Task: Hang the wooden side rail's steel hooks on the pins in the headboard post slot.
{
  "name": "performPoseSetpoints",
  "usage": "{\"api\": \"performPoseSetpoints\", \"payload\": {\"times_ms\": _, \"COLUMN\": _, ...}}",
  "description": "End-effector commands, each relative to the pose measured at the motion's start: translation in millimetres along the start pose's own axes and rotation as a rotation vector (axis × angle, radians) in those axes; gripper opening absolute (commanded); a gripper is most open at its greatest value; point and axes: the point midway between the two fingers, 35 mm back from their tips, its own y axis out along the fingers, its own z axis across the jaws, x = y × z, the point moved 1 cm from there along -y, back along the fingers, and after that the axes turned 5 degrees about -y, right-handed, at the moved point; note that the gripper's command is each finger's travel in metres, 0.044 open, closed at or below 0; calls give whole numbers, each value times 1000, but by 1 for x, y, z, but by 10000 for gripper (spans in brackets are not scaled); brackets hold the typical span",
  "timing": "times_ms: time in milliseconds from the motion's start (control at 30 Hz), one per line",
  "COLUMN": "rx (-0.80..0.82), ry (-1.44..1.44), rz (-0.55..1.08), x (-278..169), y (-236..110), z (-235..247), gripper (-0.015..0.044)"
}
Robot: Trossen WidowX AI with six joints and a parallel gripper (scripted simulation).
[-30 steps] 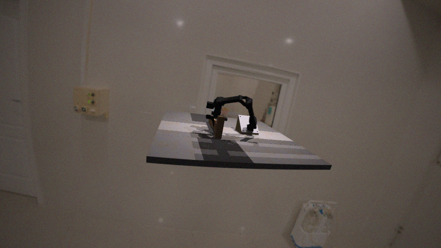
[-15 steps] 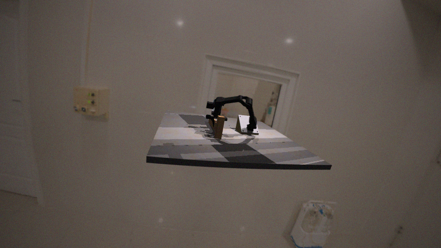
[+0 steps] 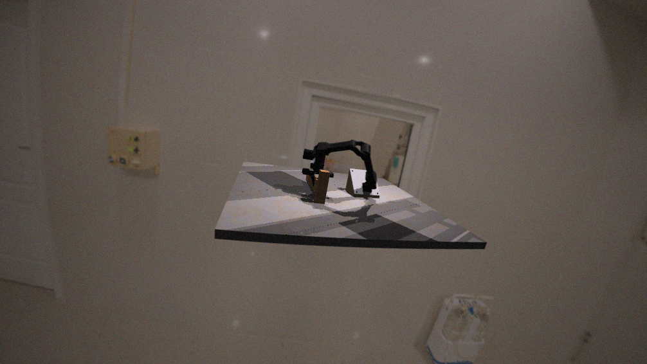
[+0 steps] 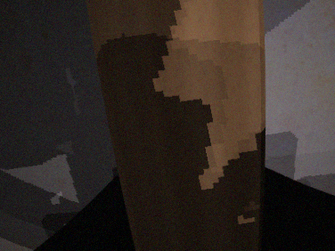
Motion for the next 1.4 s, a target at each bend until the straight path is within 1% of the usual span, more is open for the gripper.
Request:
{"api": "performPoseSetpoints", "payload": {"times_ms": 0, "rx": 7, "ry": 6, "rz": 1, "x": -1, "y": -2, "z": 1, "gripper": 0}}
{"api": "performPoseSetpoints", "payload": {"times_ms": 1367, "rx": 7, "ry": 6, "rz": 2, "x": -5, "y": -2, "z": 2, "gripper": 0}}
